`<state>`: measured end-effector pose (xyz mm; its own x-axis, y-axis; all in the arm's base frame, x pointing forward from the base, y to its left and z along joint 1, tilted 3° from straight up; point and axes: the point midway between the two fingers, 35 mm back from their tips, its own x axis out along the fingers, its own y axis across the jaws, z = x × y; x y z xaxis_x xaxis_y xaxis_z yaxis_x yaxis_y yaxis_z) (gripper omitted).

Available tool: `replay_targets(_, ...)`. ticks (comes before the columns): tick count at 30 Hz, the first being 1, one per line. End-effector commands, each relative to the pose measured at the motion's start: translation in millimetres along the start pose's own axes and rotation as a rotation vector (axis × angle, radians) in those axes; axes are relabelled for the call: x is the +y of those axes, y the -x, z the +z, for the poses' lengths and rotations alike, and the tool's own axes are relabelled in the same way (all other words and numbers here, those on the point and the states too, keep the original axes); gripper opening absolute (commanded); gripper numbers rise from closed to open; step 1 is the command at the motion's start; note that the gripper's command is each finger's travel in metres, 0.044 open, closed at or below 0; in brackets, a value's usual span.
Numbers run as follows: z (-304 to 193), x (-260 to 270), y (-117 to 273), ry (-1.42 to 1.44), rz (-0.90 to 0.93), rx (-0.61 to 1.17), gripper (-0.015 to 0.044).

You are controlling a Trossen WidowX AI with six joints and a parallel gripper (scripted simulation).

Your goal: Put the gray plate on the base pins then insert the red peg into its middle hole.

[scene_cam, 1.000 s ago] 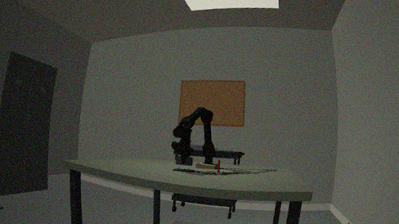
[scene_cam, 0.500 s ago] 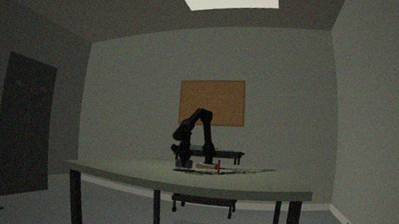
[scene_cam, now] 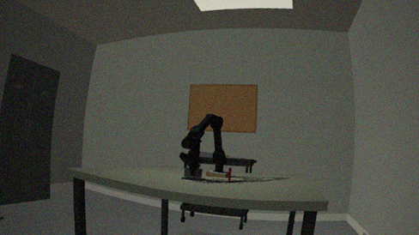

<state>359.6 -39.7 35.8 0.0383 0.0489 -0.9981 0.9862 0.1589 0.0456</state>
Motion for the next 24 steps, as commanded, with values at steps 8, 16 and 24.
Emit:
replay_targets(8, 0, 0, 1, 0.0, 0.002, -0.001, 0.0289)
replay_targets(16, 0, 0, 1, 0.0, 0.002, -0.001, 0.044)
replay_targets(24, 3, 7, 68, -0.006, 0.003, -0.003, 0.044)
